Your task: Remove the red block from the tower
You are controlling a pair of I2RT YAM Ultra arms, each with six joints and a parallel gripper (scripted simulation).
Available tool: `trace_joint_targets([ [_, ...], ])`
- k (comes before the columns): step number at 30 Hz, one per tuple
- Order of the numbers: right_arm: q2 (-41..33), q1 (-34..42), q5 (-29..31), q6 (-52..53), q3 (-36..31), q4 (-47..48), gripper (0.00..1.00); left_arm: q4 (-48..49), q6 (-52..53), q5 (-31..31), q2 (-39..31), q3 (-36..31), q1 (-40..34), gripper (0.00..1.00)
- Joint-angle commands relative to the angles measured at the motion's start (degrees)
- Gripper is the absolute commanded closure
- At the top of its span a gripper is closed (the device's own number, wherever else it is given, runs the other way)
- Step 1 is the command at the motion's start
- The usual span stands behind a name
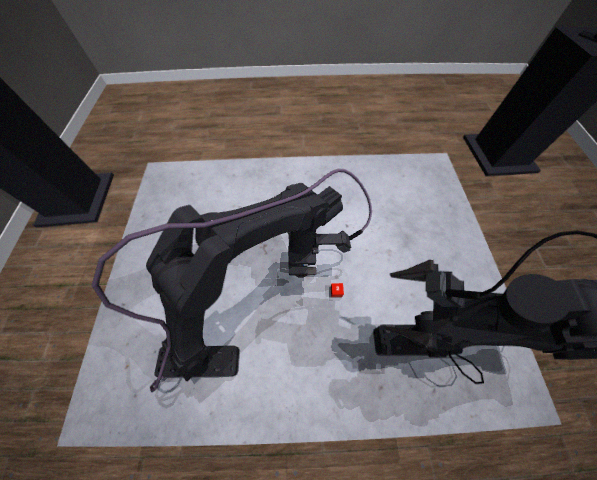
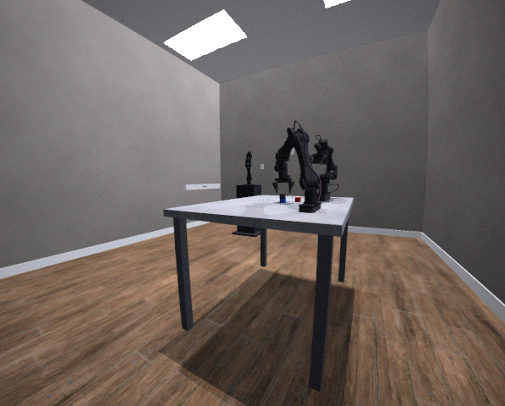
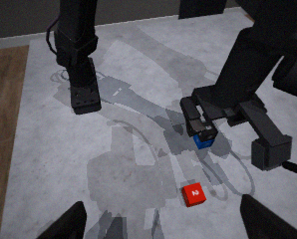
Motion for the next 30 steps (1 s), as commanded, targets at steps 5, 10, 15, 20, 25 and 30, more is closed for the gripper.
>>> trace_joint_targets([
  [5, -0.4, 0.3, 0.1, 0.3, 1.5, -0.6, 0.0, -8.0, 0.3, 0.2, -2.1, 7.9, -0.1, 0.0],
  [10, -0.4, 0.3, 0.1, 0.3, 1.5, -0.6, 0.0, -8.4, 0.8, 0.1, -0.9, 7.9, 0.8, 0.0],
  [15, 0.7, 0.4, -0.5, 0.1, 2.2, 1.5, 0.0, -5.8, -0.6, -0.3, -2.1, 7.3, 1.1, 0.0],
  [20, 7.6, -0.4, 0.1, -0.1, 2.5, 6.4, 0.0, 0.3, -3.2, -0.6, -8.8, 1.7, 3.5, 0.0],
  [25, 16.3, -3.4, 0.6, 0.1, 2.7, 10.1, 0.0, 4.6, -4.8, 0.3, -17.3, -4.0, 6.9, 0.0],
  [30, 26.9, -11.6, -3.2, -1.8, 3.1, 14.1, 0.0, 10.0, -6.7, 0.8, -28.4, -10.8, 12.0, 0.0],
])
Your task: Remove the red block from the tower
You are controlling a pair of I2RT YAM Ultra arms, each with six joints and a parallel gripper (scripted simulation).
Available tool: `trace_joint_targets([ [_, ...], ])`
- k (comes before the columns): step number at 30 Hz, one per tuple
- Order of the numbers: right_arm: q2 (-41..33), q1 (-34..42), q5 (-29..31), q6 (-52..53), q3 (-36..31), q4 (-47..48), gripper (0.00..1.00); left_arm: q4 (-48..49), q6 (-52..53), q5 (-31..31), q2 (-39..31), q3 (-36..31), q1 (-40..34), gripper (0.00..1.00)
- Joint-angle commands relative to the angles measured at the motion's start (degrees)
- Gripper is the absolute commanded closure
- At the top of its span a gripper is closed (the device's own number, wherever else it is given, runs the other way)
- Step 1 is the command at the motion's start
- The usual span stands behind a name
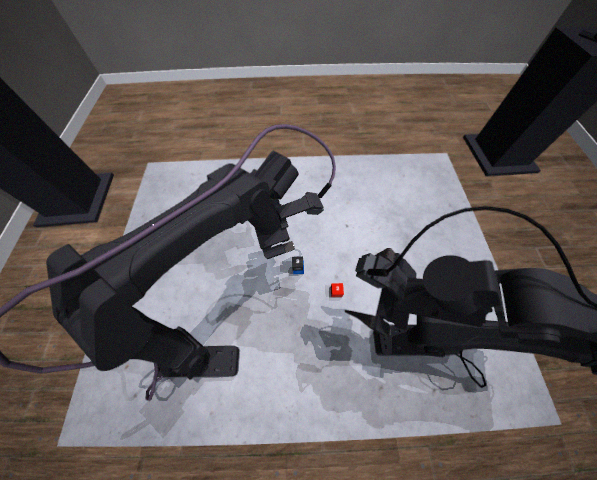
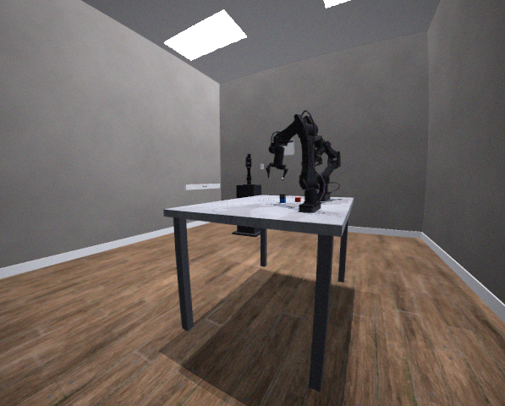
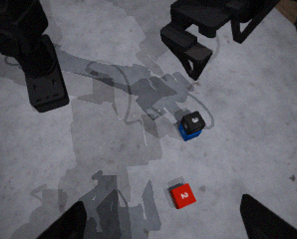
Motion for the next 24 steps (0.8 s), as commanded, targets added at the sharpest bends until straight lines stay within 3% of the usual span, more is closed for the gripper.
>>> trace_joint_targets([
  [1, 5.5, -4.2, -2.9, -1.8, 2.3, 4.0, 0.0, 6.4, -2.3, 1.3, -7.6, -3.2, 3.2, 0.0],
  [8, 17.0, -10.1, -5.3, -3.1, 2.9, 8.5, 0.0, 14.8, -5.7, 3.5, -20.1, -9.5, 11.5, 0.0],
  [10, 17.0, -10.1, -5.3, -3.1, 2.9, 8.5, 0.0, 14.8, -5.7, 3.5, -20.1, -9.5, 11.5, 0.0],
  [15, 25.2, -13.9, -6.7, -3.8, 3.3, 12.1, 0.0, 23.1, -10.0, 6.2, -27.9, -13.3, 18.7, 0.0],
  [24, 36.2, -18.9, -8.3, -4.7, 3.9, 16.7, 0.0, 36.6, -19.2, 8.7, -34.8, -17.2, 28.8, 0.0],
])
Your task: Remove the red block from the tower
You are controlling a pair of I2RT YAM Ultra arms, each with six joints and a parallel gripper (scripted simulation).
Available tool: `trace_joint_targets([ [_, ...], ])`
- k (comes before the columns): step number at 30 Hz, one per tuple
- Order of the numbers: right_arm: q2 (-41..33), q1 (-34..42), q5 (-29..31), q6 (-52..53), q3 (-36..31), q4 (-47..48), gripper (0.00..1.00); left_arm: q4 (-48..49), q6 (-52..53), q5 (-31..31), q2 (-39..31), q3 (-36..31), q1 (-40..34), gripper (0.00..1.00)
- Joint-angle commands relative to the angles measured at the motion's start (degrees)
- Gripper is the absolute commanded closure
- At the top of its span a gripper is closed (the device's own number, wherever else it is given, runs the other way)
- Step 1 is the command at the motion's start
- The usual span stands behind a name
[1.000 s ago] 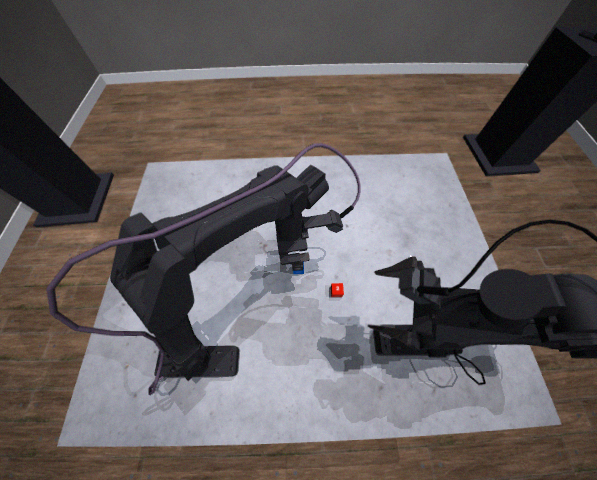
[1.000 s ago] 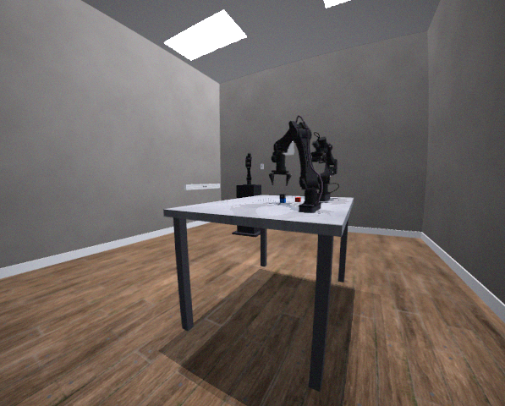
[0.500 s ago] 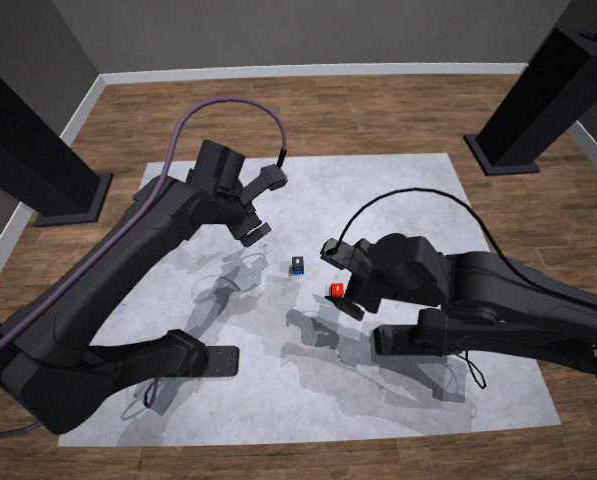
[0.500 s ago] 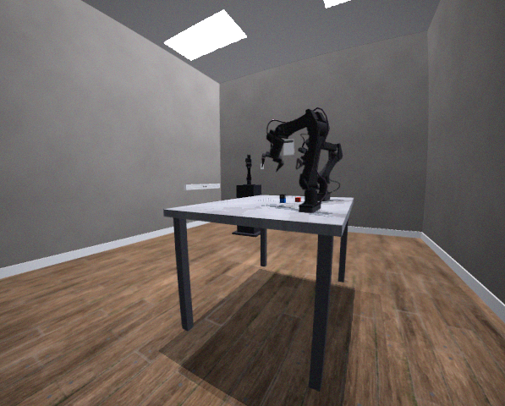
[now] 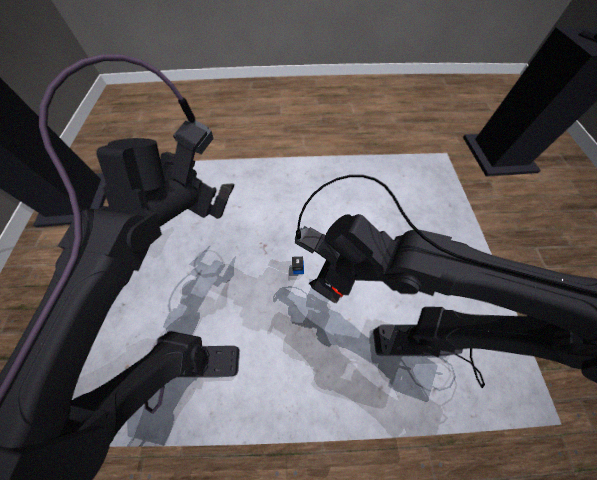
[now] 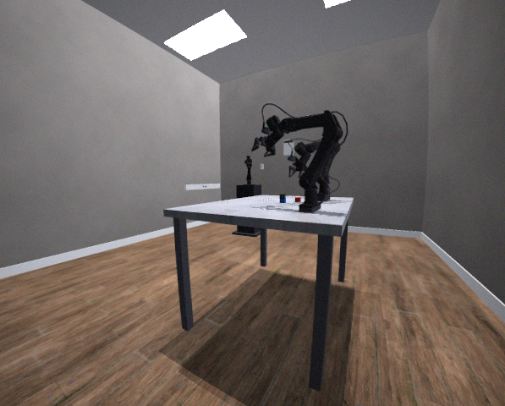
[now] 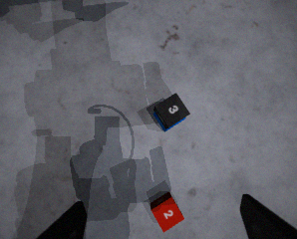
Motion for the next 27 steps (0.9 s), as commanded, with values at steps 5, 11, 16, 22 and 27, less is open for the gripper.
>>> trace_joint_targets([
  [5, 6.3, -3.2, -1.7, -1.4, 2.2, 4.3, 0.0, 14.9, -10.2, 0.8, -3.8, -2.3, 5.4, 0.0],
  [11, 12.4, -6.0, -2.5, -1.8, 2.5, 6.6, 0.0, 24.5, -17.9, -1.8, -4.0, -3.7, 9.5, 0.0],
  [16, 15.4, -7.3, -2.7, -1.8, 2.7, 6.4, 0.0, 30.9, -22.6, -5.0, -2.2, -3.4, 11.3, 0.0],
  [22, 15.0, -7.3, -2.6, -2.2, 2.8, 6.2, 0.0, 33.5, -23.6, -6.7, -0.8, -2.7, 11.3, 0.0],
  [27, 15.0, -7.3, -2.6, -2.2, 2.8, 6.2, 0.0, 32.6, -22.7, -6.1, -0.4, -2.6, 11.3, 0.0],
])
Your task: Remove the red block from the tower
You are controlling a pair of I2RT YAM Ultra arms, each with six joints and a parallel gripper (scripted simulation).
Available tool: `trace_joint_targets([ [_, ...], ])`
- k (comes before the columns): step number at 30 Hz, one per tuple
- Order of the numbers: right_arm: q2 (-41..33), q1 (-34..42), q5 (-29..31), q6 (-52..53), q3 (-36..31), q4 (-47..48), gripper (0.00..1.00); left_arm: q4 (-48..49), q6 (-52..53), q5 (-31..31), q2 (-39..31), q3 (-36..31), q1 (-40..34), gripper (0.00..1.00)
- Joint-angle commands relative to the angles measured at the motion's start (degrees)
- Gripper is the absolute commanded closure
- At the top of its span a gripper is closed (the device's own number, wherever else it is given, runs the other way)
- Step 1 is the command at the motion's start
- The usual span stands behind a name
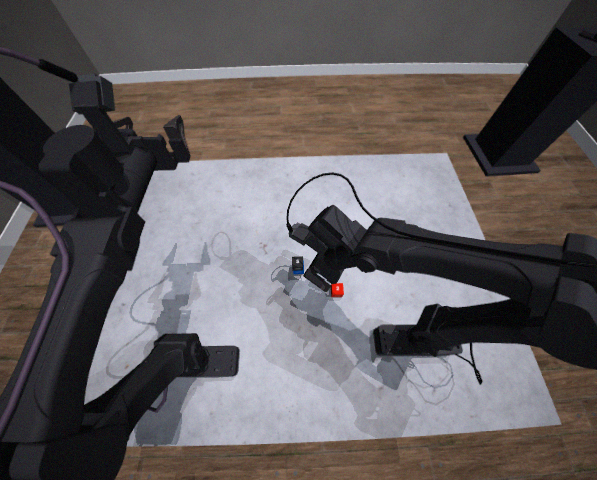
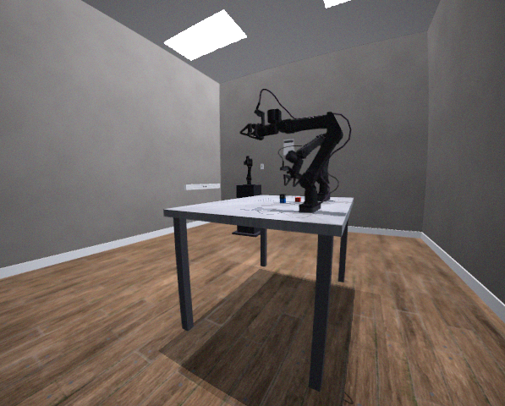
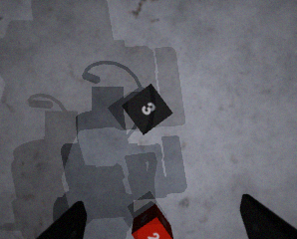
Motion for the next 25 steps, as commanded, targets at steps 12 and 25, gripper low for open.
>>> trace_joint_targets([
  [12, -0.4, -0.2, -0.5, -0.2, 1.5, 0.3, 0.0, 1.8, -0.4, -0.8, 0.2, 0.6, 0.2, 0.0],
  [25, -0.4, -0.2, -0.5, -0.2, 1.5, 0.3, 0.0, 1.8, -0.4, -0.8, 0.2, 0.6, 0.2, 0.0],
])
